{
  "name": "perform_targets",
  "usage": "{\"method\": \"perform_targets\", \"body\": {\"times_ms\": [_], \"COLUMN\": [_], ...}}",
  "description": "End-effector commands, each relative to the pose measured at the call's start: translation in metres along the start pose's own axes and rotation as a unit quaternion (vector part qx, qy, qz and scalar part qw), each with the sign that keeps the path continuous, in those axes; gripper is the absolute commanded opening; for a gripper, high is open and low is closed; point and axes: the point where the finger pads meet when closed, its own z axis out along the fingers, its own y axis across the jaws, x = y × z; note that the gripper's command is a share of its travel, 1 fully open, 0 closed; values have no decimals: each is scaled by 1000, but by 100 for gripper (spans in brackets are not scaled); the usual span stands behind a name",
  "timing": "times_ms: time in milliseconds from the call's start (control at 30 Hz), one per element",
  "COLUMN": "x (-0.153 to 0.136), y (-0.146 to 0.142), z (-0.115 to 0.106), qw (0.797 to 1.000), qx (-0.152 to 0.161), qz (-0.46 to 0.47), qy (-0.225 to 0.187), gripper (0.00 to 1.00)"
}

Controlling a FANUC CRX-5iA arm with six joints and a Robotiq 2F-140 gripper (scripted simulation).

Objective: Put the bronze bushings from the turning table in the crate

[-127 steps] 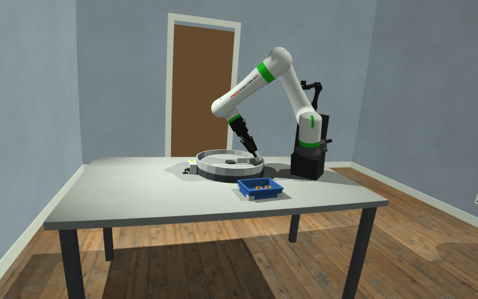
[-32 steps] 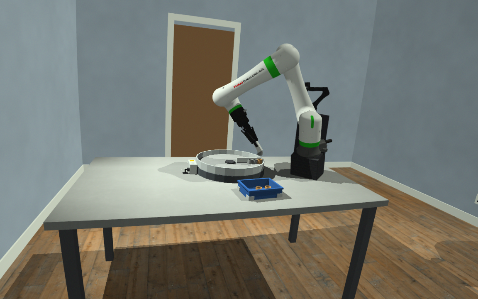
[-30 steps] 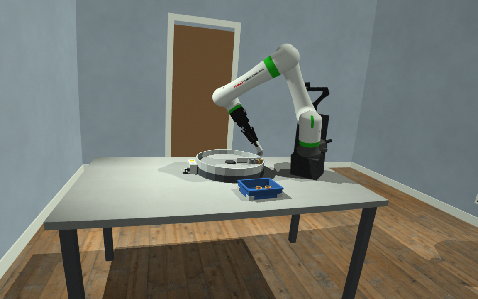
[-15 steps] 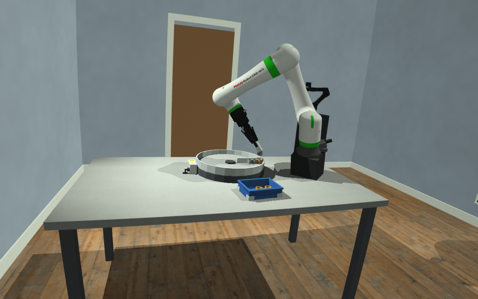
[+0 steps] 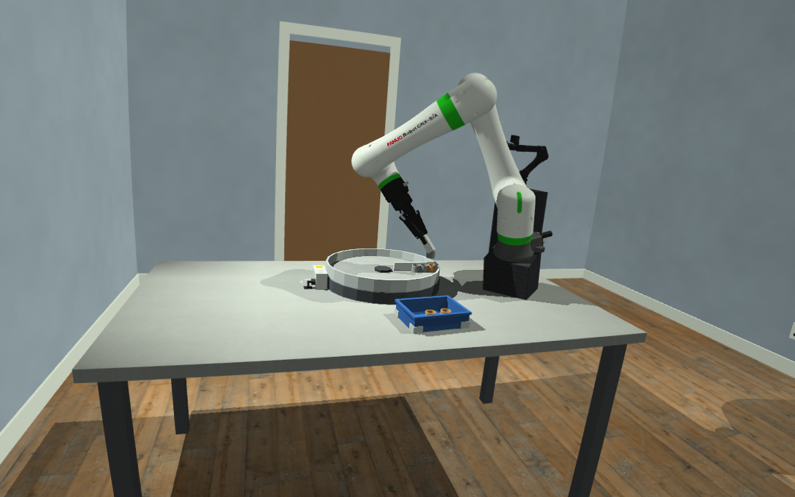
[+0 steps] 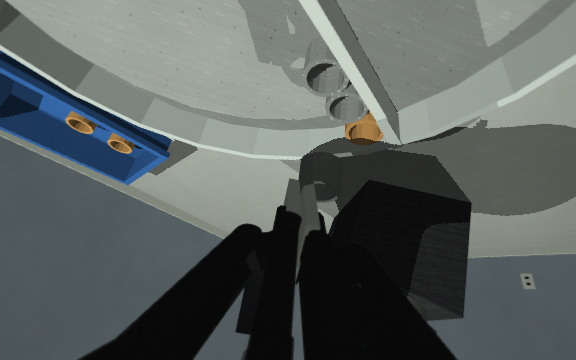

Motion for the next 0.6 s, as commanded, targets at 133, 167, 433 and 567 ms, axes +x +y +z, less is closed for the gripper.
{"method": "perform_targets", "body": {"times_ms": [133, 167, 433, 567], "x": [36, 44, 90, 108], "y": [-27, -33, -66, -80], "z": [-31, -38, -76, -92], "qw": [1000, 1000, 1000, 1000], "qx": [0, 0, 0, 0], "qz": [0, 0, 0, 0], "qy": [0, 0, 0, 0], "gripper": [0, 0, 0, 0]}}
